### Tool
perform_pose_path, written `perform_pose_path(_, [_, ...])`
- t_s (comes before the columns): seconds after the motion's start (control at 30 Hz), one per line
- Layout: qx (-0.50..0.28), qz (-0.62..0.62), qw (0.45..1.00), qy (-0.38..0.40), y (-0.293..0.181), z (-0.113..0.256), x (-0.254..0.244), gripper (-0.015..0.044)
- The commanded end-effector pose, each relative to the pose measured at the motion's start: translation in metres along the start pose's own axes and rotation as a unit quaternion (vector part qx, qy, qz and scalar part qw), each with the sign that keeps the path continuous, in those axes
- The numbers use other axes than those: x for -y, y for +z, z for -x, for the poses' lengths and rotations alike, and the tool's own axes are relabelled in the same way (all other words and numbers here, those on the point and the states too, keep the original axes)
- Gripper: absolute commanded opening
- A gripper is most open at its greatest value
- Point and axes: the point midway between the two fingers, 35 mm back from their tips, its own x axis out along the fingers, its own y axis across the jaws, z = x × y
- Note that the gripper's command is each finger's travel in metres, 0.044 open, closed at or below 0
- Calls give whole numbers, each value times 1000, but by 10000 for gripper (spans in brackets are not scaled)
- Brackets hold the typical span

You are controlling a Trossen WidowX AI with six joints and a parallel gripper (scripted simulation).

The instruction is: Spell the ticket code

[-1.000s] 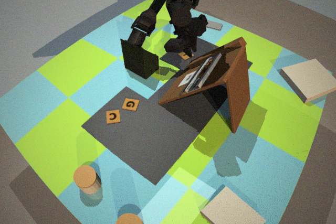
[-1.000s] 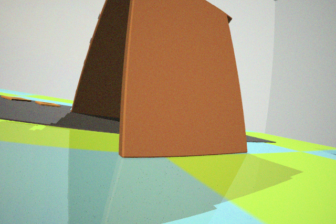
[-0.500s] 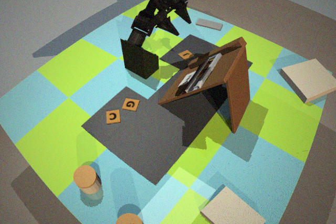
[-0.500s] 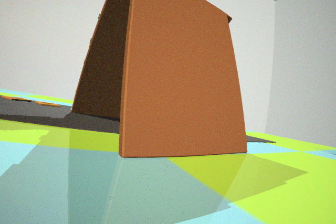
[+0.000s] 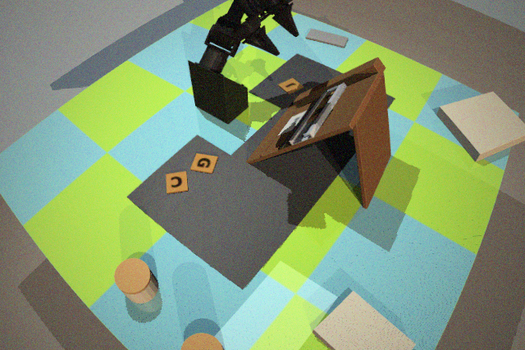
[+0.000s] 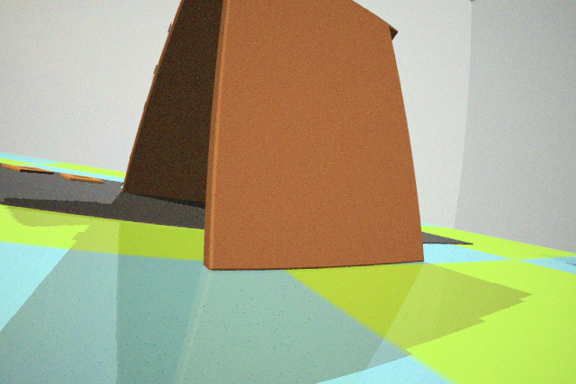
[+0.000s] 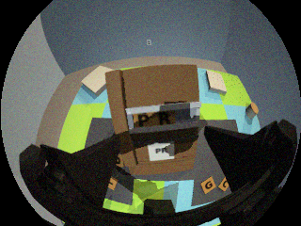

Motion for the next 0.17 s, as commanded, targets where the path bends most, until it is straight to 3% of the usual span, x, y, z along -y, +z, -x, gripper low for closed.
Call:
perform_pose_path(0.0, [1,-1,1000,2,-1,0,-1,440])
perform_pose_path(0.13, [1,-1,1000,2,-1,0,-1,440])
